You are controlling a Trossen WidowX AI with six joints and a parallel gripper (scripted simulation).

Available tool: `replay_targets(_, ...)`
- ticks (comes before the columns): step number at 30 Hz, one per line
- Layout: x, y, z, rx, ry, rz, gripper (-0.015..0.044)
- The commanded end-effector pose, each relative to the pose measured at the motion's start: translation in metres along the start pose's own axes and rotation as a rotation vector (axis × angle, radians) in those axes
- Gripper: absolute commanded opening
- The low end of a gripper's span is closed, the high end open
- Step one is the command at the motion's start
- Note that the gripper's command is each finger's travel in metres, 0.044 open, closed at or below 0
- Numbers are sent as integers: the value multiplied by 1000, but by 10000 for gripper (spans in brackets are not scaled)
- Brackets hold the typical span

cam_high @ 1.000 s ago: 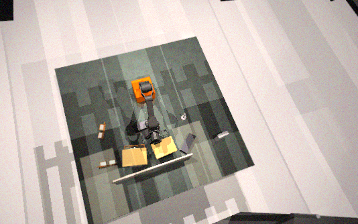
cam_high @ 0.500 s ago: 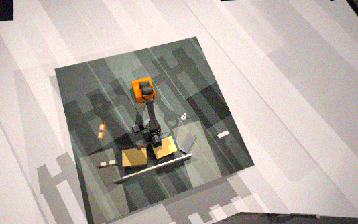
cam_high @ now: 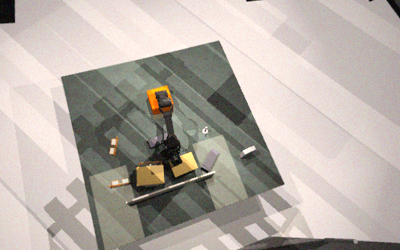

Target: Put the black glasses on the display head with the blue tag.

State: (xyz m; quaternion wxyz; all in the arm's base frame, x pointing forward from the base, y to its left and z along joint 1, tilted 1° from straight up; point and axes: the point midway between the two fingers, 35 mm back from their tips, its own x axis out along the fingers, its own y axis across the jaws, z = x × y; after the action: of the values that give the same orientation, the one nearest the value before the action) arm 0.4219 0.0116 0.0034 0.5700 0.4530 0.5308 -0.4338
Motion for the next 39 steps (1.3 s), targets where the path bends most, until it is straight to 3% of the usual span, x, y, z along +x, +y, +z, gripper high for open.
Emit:
replay_targets(1, -1, 2, 0, 4, -3, 3, 0)
replay_targets(19, 5, 1, 0, 4, -3, 3, 0)
replay_targets(23, 4, 1, 0, 0, 0, 0, 105)
replay_targets(32, 2, 1, 0, 0, 0, -1, 107)
replay_targets(39, -30, 3, 0, 4, 2, -30, 107)
